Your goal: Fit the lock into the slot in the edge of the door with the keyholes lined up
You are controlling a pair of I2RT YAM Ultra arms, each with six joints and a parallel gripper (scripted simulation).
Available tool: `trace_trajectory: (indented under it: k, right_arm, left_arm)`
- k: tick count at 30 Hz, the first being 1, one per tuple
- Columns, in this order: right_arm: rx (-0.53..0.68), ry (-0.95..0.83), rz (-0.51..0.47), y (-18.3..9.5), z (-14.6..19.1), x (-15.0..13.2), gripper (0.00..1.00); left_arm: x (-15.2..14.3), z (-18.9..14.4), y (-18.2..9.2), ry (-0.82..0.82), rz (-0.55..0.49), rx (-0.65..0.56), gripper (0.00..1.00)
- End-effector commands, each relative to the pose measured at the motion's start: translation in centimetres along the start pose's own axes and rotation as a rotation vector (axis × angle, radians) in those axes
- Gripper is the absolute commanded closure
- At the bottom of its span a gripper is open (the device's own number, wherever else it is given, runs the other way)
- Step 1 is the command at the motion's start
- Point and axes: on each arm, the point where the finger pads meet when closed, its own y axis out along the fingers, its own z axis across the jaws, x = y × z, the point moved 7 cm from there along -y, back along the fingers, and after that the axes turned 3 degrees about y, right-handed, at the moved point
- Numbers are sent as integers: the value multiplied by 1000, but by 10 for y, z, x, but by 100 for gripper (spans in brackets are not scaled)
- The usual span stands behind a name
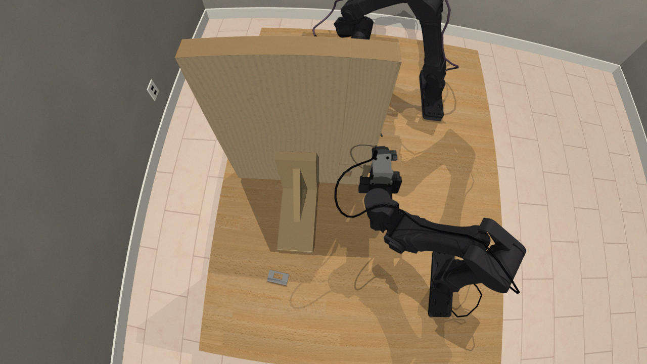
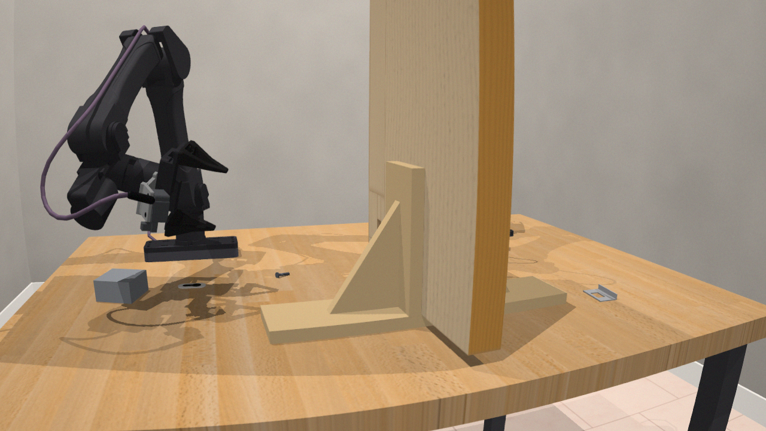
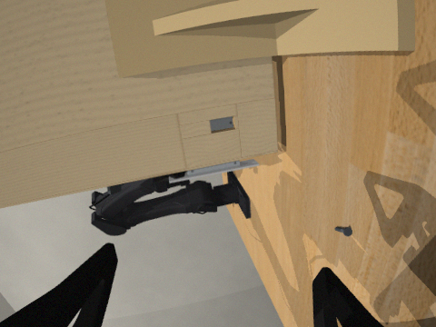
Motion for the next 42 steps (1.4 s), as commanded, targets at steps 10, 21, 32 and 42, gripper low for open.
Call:
trace_trajectory:
  k: [10,21,32,42]
  right_arm:
    - [15,-38,-15,-3,9,5,0]
    - [15,-38,-15,-3,9,5,0]
    - [15,-38,-15,-3,9,5,0]
    - [15,-38,-15,-3,9,5,0]
  left_arm:
    - [22,14,-1,104,-66,37,100]
    - [20,12,0,104,-66,37,95]
    - [20,11,0,104,-66,37,86]
    - [19,4,-1,72,-49,5,86]
